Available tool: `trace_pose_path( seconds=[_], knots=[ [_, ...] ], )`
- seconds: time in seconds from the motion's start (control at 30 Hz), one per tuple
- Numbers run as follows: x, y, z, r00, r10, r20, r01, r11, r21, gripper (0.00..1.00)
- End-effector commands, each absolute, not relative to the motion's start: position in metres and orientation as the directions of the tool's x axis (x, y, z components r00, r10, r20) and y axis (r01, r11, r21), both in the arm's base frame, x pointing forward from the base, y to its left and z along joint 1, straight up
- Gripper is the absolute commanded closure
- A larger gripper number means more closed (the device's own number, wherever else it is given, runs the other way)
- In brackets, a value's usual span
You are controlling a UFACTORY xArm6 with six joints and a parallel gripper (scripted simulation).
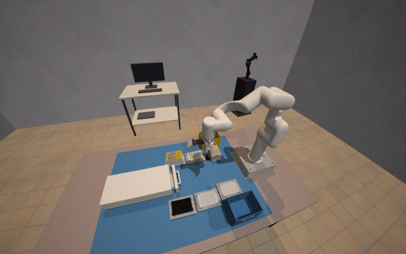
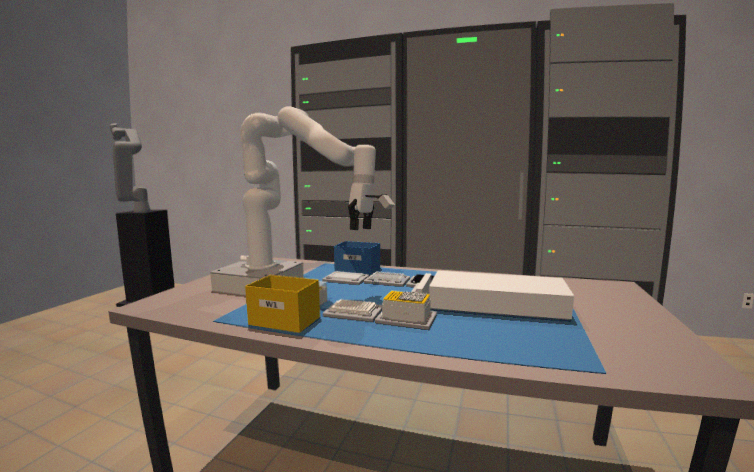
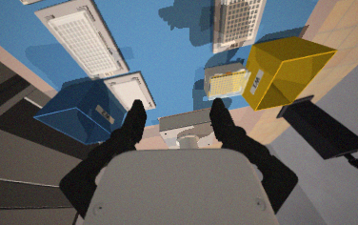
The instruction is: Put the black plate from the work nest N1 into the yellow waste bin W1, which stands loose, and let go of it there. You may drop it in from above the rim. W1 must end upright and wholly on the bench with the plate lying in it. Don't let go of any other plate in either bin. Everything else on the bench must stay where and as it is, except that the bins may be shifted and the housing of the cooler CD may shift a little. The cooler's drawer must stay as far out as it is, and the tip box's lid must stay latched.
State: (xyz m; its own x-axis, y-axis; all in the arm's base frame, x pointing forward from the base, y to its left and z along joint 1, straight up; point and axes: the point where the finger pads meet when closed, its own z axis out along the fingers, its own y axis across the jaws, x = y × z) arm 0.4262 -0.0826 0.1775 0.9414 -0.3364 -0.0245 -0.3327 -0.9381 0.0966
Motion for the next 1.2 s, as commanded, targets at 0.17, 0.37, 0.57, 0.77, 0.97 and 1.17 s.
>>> trace_pose_path(
  seconds=[0.17,0.37,0.57,0.77,0.97,1.17],
  knots=[
    [0.423,-0.077,0.186,0.984,-0.18,0.005,-0.18,-0.984,0.0,0.0],
    [0.423,-0.077,0.186,0.984,-0.18,0.005,-0.18,-0.984,0.0,0.0],
    [0.423,-0.077,0.186,0.984,-0.18,0.005,-0.18,-0.984,0.0,0.0],
    [0.448,-0.063,0.176,0.981,-0.193,0.005,-0.193,-0.981,0.0,0.0],
    [0.472,-0.048,0.167,0.981,-0.193,0.006,-0.193,-0.981,-0.001,0.0],
    [0.489,-0.038,0.161,0.981,-0.193,0.006,-0.193,-0.981,-0.001,0.0]
  ],
)
